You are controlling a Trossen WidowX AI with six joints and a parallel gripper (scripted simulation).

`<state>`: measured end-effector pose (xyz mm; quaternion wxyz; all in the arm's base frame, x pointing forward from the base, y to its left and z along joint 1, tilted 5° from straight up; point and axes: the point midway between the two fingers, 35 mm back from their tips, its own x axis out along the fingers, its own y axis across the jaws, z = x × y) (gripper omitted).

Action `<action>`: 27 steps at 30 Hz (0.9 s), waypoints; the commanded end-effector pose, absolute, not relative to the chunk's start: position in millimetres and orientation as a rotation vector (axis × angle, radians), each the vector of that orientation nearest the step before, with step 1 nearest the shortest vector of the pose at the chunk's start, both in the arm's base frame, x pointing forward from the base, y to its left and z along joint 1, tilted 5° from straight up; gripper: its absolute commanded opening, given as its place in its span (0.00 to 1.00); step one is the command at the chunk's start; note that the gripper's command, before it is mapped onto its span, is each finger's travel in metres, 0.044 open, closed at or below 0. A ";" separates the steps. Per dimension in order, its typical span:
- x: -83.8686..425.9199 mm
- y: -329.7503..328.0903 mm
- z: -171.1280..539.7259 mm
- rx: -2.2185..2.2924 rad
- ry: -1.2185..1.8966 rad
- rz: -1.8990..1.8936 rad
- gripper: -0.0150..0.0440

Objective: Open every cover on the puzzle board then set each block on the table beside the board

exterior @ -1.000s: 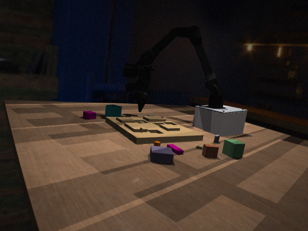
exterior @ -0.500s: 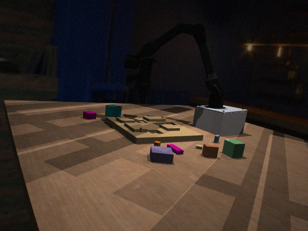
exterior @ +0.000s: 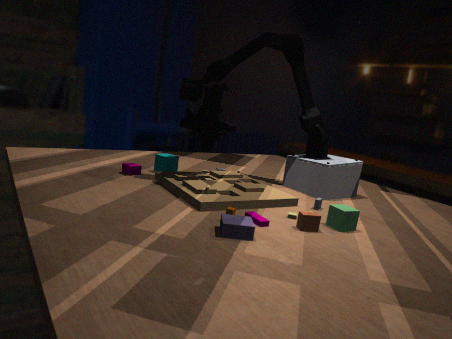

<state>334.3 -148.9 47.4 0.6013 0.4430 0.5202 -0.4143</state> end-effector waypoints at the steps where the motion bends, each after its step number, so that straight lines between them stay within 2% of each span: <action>1: 349.6 -110.9 48.3 1.501 0.919 -1.377 0.25; 21: 365.8 -37.0 48.1 2.304 0.007 -2.058 0.25; 27: 366.1 -34.7 48.1 2.329 -0.039 -2.079 0.25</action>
